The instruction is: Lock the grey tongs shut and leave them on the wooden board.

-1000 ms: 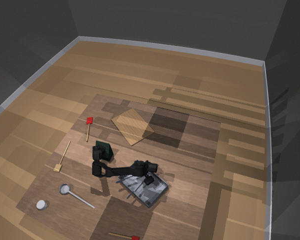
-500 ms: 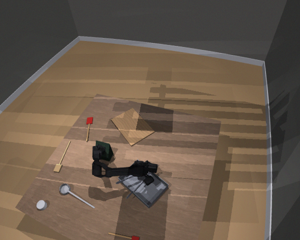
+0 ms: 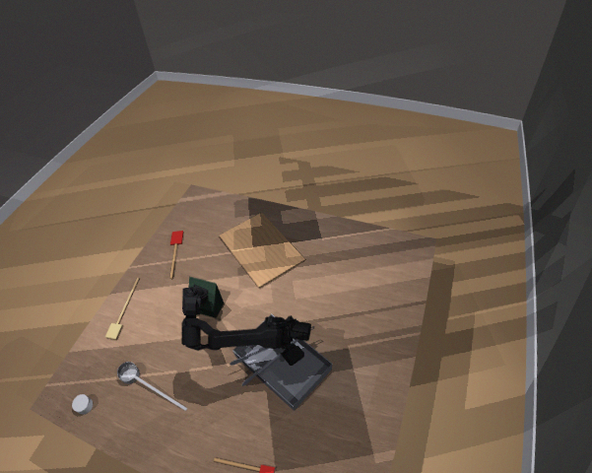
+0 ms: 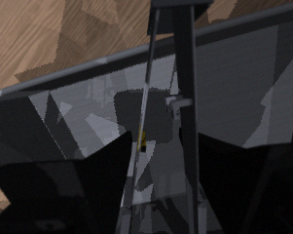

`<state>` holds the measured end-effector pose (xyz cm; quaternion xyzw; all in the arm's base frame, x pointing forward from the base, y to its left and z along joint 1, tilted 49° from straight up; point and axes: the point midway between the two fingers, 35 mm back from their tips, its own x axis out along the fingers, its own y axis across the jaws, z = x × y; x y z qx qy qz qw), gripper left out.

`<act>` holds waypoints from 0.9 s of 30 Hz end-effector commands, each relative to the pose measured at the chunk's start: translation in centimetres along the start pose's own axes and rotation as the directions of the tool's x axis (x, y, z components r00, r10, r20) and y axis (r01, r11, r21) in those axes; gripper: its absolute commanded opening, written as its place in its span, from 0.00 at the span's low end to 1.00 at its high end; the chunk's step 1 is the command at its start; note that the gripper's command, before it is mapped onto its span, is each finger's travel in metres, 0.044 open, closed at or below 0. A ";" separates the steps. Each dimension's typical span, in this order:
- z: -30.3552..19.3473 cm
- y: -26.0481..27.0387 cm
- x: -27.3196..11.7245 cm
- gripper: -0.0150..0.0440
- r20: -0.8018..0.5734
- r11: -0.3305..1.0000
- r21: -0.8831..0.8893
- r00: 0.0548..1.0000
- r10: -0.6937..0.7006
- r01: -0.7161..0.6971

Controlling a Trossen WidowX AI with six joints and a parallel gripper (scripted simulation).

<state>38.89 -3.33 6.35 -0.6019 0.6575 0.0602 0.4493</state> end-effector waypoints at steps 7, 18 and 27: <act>-0.1 -0.1 0.0 0.52 -0.004 1.000 0.003 1.000 -0.002 0.002; -0.1 -0.1 0.0 0.39 -0.004 1.000 0.003 1.000 -0.002 0.002; -0.1 -0.1 0.0 0.29 -0.004 1.000 0.003 1.000 -0.002 0.002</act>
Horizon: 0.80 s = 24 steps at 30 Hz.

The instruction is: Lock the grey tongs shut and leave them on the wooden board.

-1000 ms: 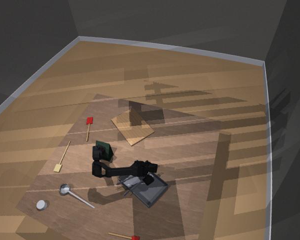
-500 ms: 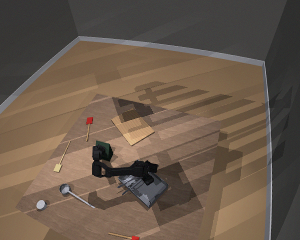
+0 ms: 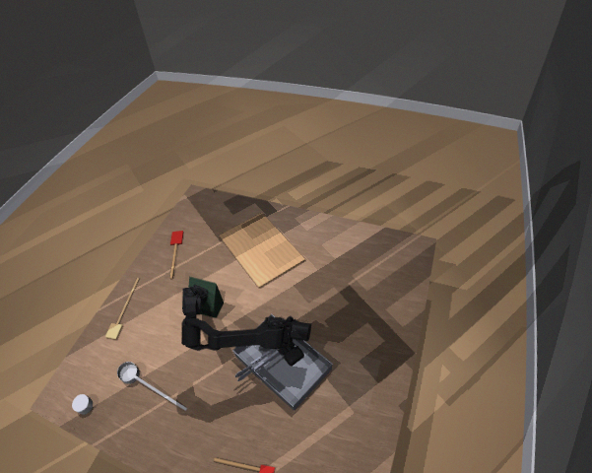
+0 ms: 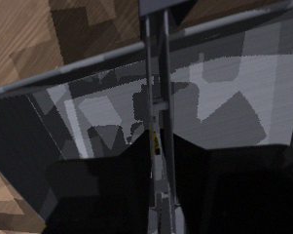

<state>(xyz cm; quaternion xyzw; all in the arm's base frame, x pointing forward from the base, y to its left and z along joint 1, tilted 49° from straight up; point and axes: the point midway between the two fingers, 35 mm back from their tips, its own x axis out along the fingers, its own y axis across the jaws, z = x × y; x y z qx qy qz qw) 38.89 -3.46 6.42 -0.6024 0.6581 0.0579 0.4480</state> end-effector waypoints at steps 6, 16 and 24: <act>0.0 0.0 0.0 0.06 0.001 1.000 0.002 1.000 0.000 0.000; 0.4 -0.3 -2.2 0.00 0.006 1.000 -0.002 1.000 0.001 -0.001; 0.1 0.0 -12.5 0.00 0.004 1.000 -0.017 1.000 -0.006 0.006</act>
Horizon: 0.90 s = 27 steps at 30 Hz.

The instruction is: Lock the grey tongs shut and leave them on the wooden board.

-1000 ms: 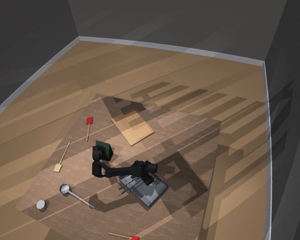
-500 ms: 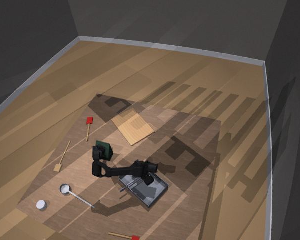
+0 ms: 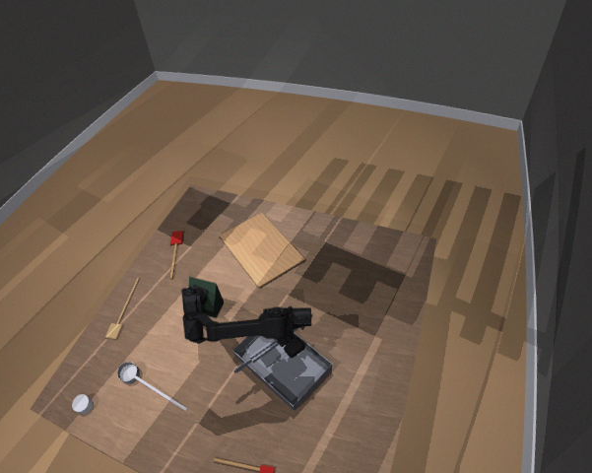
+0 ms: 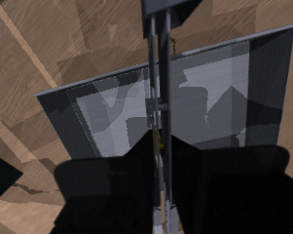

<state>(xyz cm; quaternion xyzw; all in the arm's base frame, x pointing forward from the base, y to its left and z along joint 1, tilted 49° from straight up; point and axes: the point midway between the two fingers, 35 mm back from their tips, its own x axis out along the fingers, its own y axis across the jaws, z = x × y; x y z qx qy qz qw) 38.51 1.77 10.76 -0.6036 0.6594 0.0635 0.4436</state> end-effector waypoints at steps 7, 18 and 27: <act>-0.4 0.4 -6.0 0.00 0.003 1.000 -0.004 1.000 -0.012 0.012; 0.1 0.7 -5.7 0.00 0.001 1.000 -0.002 1.000 -0.012 0.012; 5.1 3.6 -6.3 0.00 0.019 0.992 0.126 1.000 -0.004 0.002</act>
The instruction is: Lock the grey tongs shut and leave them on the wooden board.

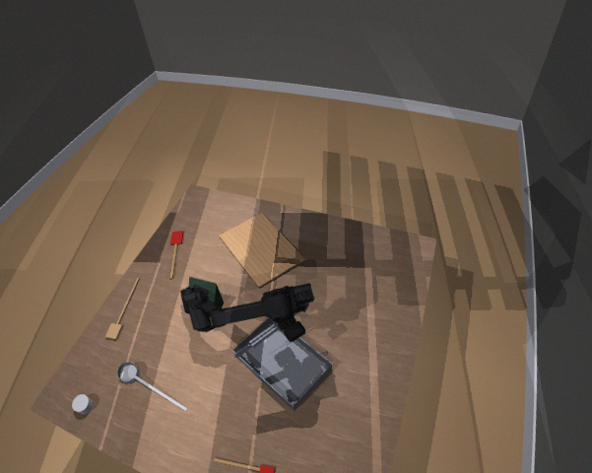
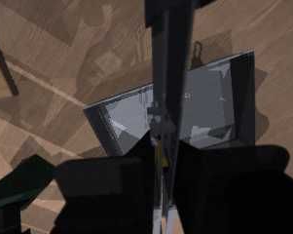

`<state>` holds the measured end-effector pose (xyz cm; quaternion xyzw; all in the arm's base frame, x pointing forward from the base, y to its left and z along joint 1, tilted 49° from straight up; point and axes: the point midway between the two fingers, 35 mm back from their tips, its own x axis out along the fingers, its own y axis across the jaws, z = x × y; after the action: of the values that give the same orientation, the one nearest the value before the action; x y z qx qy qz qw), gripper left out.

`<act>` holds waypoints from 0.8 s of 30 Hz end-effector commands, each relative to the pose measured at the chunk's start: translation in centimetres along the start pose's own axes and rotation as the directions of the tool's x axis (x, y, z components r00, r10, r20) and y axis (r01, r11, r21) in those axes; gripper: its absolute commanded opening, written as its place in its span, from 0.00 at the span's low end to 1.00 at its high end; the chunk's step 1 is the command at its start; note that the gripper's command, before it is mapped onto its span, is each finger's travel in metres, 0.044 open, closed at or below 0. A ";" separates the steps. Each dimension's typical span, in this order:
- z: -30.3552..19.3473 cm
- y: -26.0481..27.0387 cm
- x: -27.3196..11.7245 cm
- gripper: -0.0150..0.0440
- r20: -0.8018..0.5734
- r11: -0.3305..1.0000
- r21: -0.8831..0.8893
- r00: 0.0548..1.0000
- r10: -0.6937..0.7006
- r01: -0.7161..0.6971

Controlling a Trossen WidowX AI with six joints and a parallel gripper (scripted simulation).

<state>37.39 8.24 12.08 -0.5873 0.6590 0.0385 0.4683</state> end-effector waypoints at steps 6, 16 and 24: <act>5.9 4.8 -0.8 0.00 0.022 0.986 0.163 1.000 0.008 -0.012; 11.0 11.0 -1.0 0.00 0.023 0.937 0.348 1.000 0.014 -0.021; 14.0 16.1 -0.8 0.00 0.014 0.874 0.485 1.000 0.012 -0.017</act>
<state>33.38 20.52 -1.33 -0.4687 0.6537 -0.0988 0.5859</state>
